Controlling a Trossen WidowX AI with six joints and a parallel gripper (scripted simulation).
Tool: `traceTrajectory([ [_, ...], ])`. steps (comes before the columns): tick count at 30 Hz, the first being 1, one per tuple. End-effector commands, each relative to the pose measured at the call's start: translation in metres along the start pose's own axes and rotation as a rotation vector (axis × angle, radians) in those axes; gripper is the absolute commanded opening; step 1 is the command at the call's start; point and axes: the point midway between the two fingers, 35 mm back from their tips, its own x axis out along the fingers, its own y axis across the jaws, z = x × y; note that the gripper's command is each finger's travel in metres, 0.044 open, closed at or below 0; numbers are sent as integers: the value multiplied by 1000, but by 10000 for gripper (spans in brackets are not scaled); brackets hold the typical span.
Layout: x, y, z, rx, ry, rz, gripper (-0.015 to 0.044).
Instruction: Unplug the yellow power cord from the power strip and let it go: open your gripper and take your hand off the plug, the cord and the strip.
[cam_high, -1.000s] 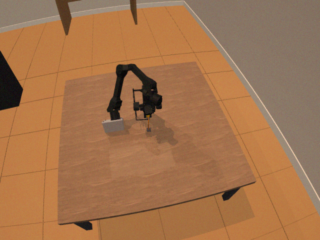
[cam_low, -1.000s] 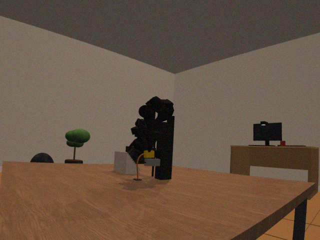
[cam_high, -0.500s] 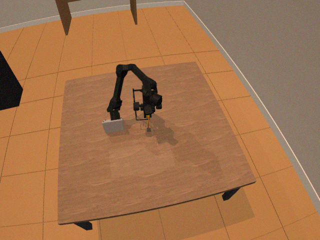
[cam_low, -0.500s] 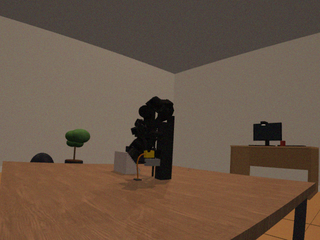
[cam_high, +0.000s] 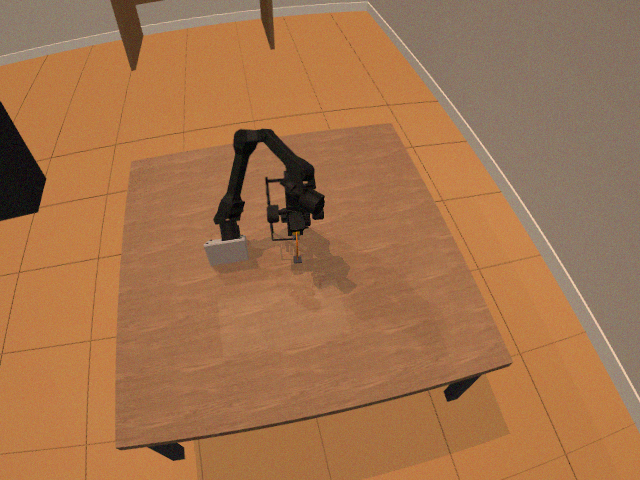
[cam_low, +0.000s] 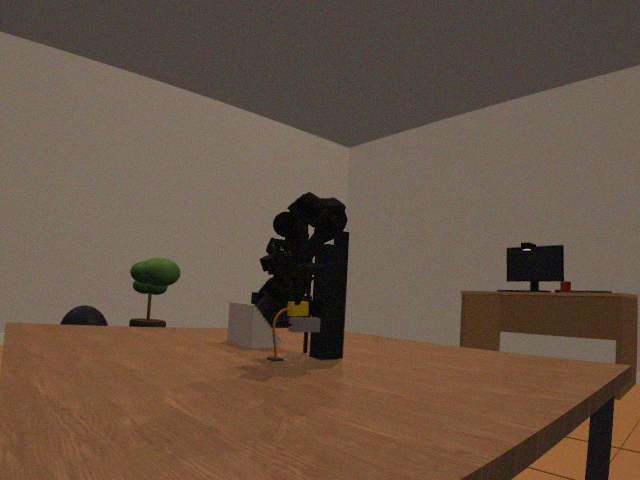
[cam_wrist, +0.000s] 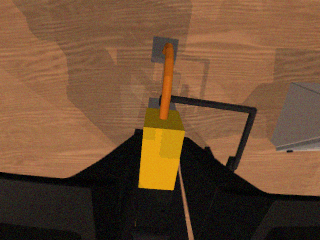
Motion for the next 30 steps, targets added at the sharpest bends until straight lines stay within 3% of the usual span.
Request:
traceTrajectory([
  [1, -5, 1, 24, 2, -42, 5, 0],
  [22, -10, -2, 57, 3, -42, 5, 0],
  [30, -7, 0, 48, 4, -38, 4, 210],
])
